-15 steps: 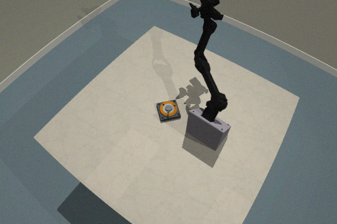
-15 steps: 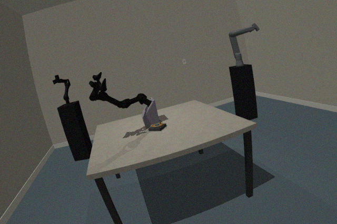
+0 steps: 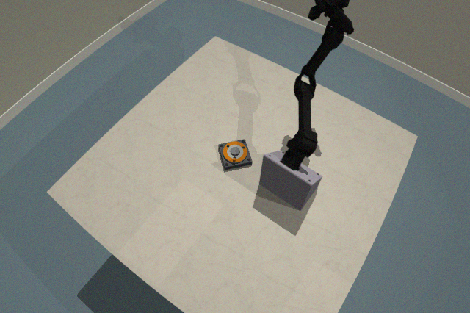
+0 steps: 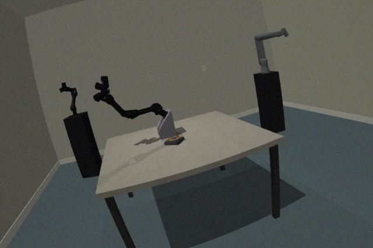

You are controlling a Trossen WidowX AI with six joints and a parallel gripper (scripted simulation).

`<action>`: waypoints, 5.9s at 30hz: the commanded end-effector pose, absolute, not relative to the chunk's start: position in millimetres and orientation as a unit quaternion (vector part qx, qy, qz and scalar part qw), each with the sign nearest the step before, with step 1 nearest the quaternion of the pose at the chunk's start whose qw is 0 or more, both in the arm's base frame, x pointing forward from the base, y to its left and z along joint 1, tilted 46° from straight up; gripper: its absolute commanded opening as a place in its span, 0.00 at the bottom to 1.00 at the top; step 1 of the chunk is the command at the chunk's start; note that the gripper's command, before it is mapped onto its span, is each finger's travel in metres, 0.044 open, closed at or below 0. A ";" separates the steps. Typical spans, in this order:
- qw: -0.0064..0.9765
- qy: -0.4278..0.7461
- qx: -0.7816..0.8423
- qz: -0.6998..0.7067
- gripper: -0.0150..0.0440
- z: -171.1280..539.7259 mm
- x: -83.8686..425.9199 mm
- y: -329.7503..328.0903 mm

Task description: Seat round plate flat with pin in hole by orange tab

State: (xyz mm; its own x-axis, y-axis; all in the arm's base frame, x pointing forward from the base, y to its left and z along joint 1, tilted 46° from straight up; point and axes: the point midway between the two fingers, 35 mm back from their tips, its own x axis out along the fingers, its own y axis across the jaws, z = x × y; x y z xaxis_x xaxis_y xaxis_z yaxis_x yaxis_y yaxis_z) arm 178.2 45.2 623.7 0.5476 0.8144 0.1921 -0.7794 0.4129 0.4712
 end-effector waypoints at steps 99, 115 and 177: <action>0.667 0.630 -0.333 -0.219 0.25 -105.3 246.1 -24.8; 0.667 0.629 -0.333 -0.219 0.25 -109.1 256.5 -19.1; 0.668 0.628 -0.333 -0.220 0.25 -99.1 309.1 -19.0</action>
